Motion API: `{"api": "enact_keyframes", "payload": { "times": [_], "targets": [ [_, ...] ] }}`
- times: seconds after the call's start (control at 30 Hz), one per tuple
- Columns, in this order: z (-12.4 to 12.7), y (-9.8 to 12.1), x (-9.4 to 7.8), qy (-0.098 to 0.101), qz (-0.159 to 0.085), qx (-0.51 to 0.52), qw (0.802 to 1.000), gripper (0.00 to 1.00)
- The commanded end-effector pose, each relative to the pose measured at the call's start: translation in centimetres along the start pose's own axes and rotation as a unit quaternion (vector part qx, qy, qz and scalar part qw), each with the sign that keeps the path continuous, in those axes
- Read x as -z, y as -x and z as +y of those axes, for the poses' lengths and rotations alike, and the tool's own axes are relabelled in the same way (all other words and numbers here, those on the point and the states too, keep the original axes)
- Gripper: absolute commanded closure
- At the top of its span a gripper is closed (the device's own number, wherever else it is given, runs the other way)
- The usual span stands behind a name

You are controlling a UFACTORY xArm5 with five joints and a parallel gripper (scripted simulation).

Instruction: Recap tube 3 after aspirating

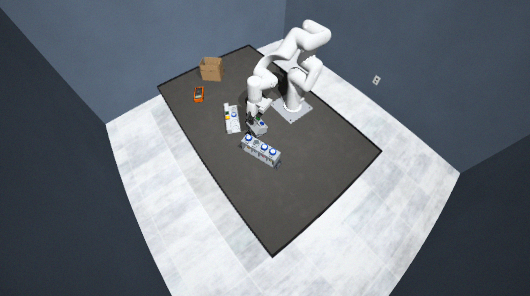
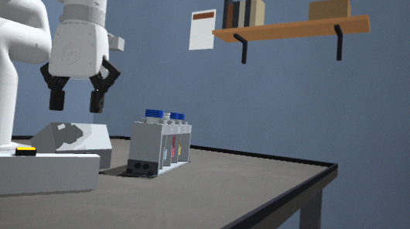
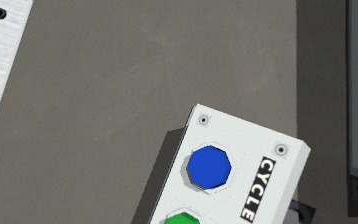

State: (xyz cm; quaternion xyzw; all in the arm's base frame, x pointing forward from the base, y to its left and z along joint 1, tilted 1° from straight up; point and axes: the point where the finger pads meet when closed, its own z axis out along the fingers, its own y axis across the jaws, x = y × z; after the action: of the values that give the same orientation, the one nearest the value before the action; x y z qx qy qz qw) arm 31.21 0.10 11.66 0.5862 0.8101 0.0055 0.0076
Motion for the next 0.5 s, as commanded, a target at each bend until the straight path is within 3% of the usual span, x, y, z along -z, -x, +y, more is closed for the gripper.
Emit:
{"api": "enact_keyframes", "payload": {
  "times": [0.0, 0.2, 0.4, 0.47],
  "targets": [
    [1.3, 1.9, -0.2, -0.006, -0.003, 0.117, 0.993, 0.0],
    [2.6, 4.3, -0.3, -0.006, -0.003, 0.252, 0.968, 0.0],
    [4.0, 7.0, -0.5, -0.006, -0.002, 0.377, 0.926, 0.0],
    [4.6, 8.2, -0.6, -0.007, -0.002, 0.385, 0.923, 0.0]
  ]
}}
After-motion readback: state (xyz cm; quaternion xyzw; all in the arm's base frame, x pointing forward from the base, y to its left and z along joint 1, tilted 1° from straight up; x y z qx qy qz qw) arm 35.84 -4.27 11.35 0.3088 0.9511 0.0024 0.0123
